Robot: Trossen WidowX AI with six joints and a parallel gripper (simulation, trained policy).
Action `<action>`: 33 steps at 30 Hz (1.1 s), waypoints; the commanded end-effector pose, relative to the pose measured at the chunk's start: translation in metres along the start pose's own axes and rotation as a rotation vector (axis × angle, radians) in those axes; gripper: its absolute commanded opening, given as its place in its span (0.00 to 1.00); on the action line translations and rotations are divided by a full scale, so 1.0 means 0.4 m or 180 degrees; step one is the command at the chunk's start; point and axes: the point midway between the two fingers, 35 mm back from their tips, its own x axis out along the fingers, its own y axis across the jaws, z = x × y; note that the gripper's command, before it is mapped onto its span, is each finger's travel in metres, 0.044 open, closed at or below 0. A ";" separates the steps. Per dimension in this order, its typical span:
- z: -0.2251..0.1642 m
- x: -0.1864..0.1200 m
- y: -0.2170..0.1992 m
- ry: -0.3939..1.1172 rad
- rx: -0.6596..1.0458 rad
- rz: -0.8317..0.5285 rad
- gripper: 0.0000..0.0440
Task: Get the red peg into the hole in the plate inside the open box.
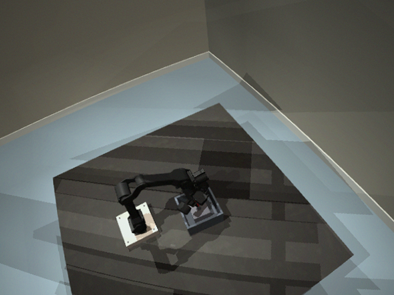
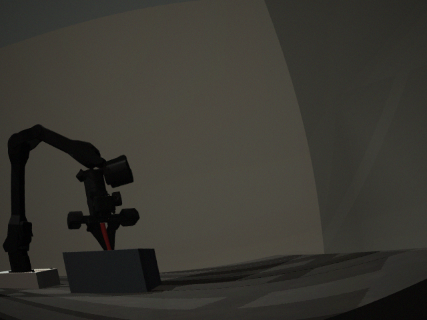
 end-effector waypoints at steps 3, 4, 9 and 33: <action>0.000 0.051 -0.004 0.0142 -0.0177 -0.0006 0.00; -0.001 0.058 -0.004 0.0166 -0.0209 -0.0005 0.01; -0.007 0.091 -0.004 0.0289 -0.0314 -0.0013 0.22; 0.104 0.030 0.127 0.0607 -0.0413 0.0353 1.00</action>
